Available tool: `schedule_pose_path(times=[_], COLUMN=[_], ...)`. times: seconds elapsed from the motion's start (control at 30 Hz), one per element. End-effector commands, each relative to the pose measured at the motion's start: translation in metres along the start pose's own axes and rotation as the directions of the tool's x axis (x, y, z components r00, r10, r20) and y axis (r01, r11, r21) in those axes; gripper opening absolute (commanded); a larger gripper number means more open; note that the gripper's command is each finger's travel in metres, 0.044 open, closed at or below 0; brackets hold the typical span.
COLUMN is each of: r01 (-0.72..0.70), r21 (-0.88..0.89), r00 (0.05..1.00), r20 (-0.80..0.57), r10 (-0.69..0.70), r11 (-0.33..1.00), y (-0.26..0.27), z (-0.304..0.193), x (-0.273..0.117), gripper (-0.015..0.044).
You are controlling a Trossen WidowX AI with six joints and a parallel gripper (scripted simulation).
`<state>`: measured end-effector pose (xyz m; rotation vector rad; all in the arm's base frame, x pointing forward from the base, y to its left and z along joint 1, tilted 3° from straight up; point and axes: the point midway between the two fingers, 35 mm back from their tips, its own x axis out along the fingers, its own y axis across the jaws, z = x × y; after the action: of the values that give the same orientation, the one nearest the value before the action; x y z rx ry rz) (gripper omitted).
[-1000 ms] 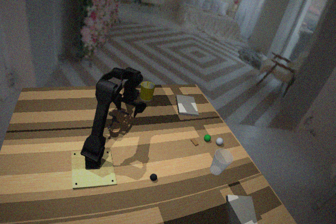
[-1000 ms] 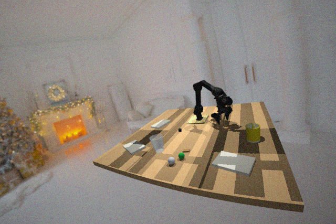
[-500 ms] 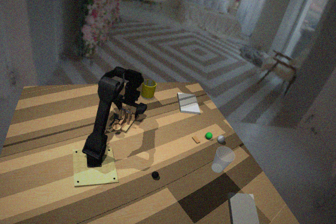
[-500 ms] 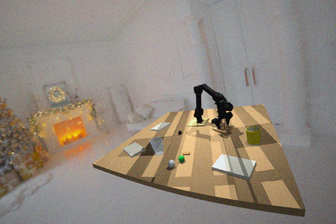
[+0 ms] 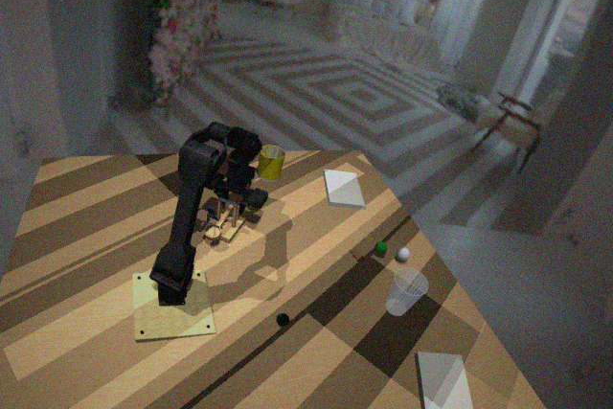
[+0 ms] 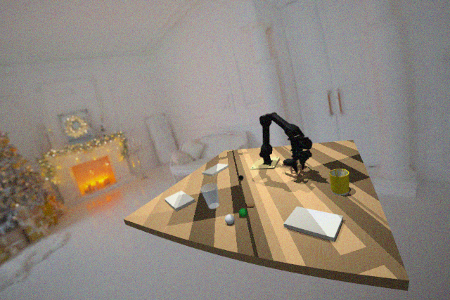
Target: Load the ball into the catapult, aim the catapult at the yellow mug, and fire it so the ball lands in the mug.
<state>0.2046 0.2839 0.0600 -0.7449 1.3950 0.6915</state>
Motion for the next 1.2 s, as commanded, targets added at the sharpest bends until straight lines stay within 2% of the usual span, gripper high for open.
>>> schedule_pose_path(times=[0.0,0.13,0.17,0.27,0.3,0.57,1.17], r01=[-0.001,-0.001,-0.001,-0.001,0.0,0.0,0.001], r21=[0.0,0.0,0.0,0.0,0.0,-0.001,-0.001], r00=[1.0,1.0,1.0,1.0,1.0,1.0,1.0], r20=[0.001,0.001,0.001,0.0,0.0,-0.004,-0.005], r10=[0.001,0.001,0.001,0.001,0.0,0.0,-0.001], r11=[1.0,1.0,1.0,1.0,1.0,1.0,1.0], y=[0.0,0.0,0.0,0.0,0.0,0.0,-0.001], z=[0.0,0.0,0.0,0.001,0.001,0.001,0.002], x=[0.0,0.0,-0.003,-0.039,-0.047,-0.046,-0.017], gripper=[0.0138,0.0111,0.0085,0.0006,0.0,0.0,0.0])
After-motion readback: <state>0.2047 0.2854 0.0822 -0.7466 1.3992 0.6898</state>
